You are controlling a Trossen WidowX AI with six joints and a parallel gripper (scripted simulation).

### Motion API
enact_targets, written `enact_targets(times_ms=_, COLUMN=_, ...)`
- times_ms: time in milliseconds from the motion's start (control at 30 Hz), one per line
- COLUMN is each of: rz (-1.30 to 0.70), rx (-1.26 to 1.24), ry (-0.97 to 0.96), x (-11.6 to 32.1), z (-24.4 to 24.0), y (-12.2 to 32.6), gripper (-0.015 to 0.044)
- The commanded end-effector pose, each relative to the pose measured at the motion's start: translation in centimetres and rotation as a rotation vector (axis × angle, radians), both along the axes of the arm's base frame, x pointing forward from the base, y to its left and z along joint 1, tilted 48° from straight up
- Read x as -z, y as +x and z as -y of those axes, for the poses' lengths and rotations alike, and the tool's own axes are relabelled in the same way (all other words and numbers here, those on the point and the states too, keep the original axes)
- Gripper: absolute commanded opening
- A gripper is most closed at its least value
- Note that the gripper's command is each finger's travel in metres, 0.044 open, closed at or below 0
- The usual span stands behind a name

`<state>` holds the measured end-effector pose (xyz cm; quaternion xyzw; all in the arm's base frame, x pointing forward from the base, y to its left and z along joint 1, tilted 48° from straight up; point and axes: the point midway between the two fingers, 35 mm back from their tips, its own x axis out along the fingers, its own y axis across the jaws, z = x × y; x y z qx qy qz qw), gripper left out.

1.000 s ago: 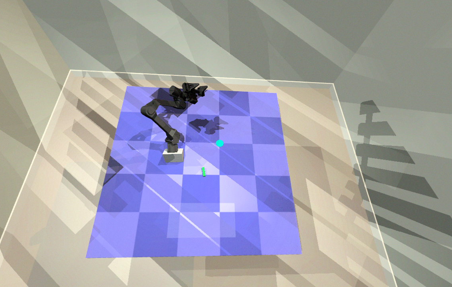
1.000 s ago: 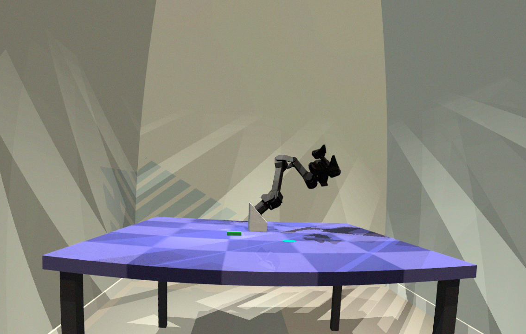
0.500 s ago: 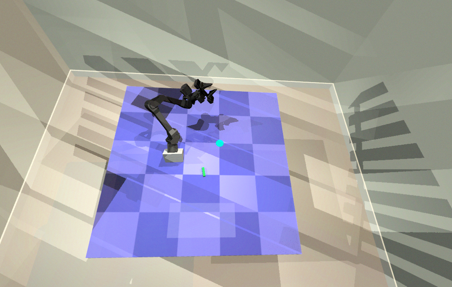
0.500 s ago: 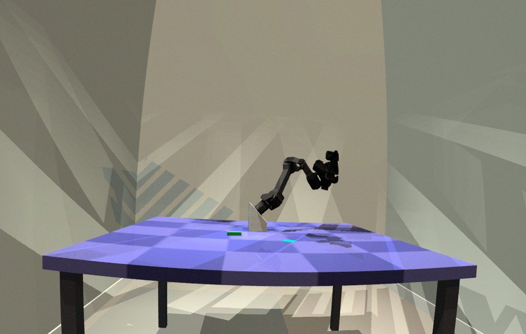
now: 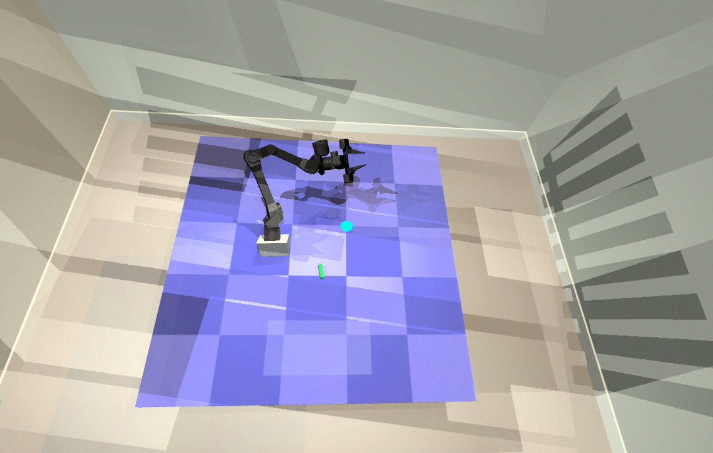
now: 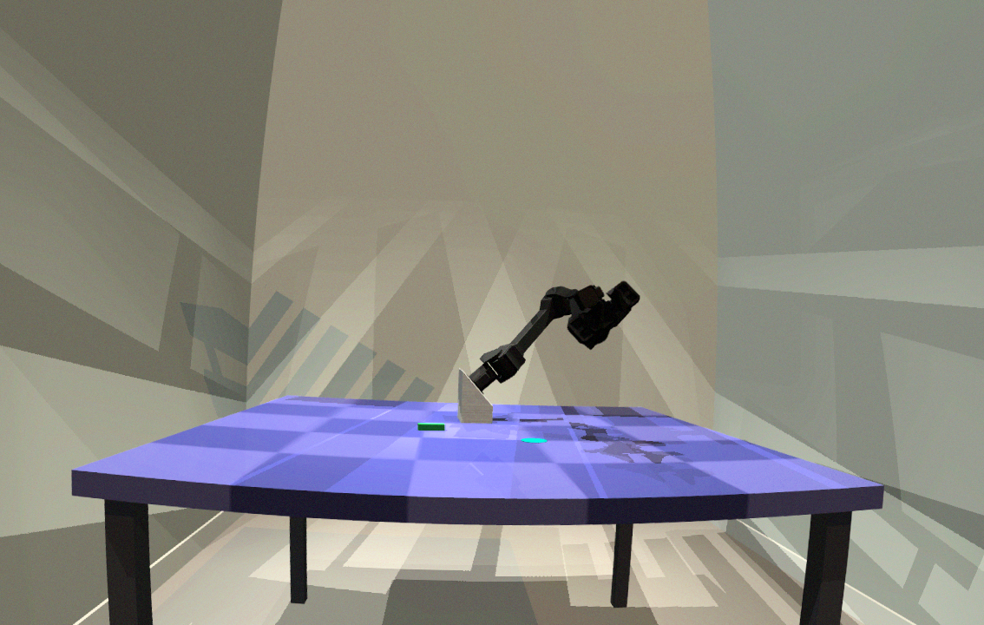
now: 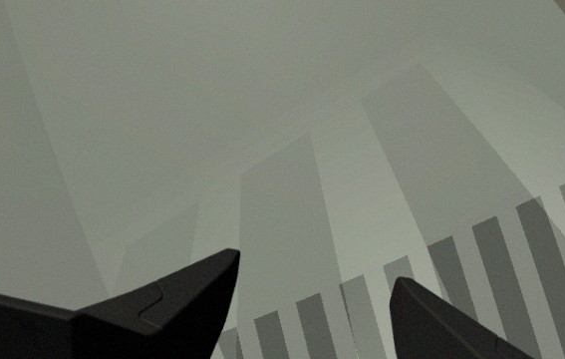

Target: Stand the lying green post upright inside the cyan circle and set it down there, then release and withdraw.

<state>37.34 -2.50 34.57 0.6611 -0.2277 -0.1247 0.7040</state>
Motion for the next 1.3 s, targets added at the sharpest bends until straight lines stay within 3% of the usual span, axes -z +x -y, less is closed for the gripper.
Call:
enact_targets(times_ms=0, rz=-0.168, rx=0.006, ry=-0.083, x=3.1, z=1.4, y=2.2, gripper=0.0233)
enact_targets(times_ms=300, rz=-0.573, rx=-0.017, ry=-0.209, x=11.4, z=5.7, y=5.1, gripper=0.0233)
enact_targets(times_ms=567, rz=-0.918, rx=-0.089, ry=-0.228, x=19.3, z=9.9, y=5.0, gripper=0.0233)
enact_targets(times_ms=900, rz=-1.290, rx=-0.252, ry=-0.128, x=28.4, z=14.2, y=1.4, gripper=0.0233)
enact_targets(times_ms=1267, rz=-1.556, rx=-0.511, ry=0.130, x=36.0, z=16.2, y=-5.0, gripper=0.0233)
